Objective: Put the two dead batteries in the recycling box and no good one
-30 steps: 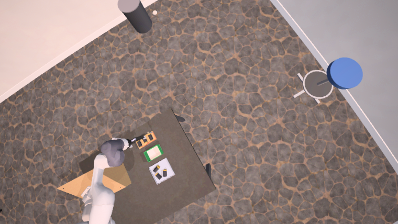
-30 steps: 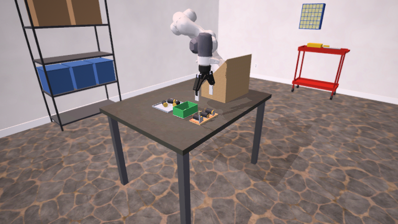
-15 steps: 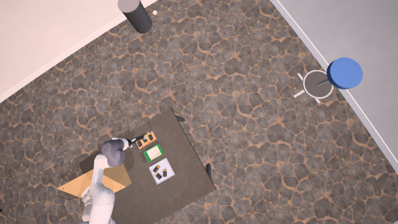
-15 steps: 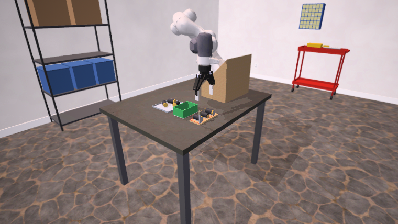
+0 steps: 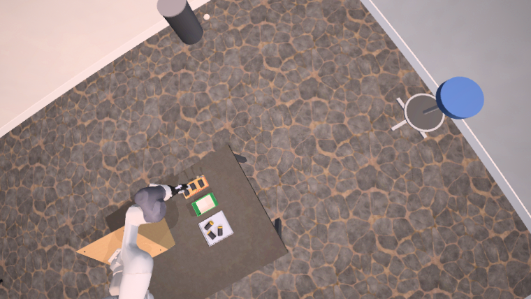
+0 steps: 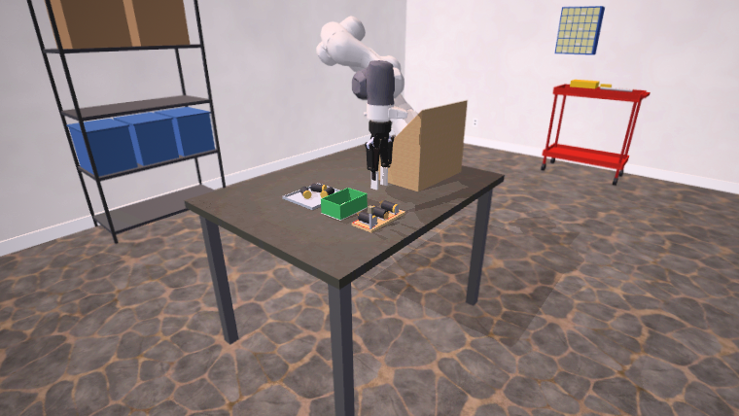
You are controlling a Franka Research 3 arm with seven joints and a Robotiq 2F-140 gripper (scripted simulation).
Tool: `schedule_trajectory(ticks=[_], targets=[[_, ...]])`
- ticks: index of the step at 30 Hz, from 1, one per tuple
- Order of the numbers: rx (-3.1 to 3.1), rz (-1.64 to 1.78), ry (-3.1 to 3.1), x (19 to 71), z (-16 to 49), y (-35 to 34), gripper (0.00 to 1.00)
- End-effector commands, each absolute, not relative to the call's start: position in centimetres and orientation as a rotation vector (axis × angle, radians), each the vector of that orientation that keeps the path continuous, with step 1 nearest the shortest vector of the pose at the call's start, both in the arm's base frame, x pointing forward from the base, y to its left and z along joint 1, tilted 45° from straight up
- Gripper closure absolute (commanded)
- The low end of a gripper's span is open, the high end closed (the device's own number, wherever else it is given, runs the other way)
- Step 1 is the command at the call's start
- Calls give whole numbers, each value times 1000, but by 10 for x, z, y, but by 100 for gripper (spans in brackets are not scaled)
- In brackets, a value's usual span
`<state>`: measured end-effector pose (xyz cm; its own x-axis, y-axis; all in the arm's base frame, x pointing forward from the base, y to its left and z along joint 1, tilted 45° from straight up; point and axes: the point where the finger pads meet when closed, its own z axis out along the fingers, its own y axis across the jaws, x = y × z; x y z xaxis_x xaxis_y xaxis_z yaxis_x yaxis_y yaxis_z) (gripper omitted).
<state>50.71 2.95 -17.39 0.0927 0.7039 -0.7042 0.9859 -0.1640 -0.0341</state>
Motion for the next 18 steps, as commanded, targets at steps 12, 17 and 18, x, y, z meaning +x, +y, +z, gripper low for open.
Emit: schedule_trajectory(ticks=[12, 17, 18], targets=[[1931, -822, 1650, 499, -216, -10, 71], [1931, -822, 1650, 498, -219, -13, 71], [1931, -822, 1650, 498, -219, -13, 71]])
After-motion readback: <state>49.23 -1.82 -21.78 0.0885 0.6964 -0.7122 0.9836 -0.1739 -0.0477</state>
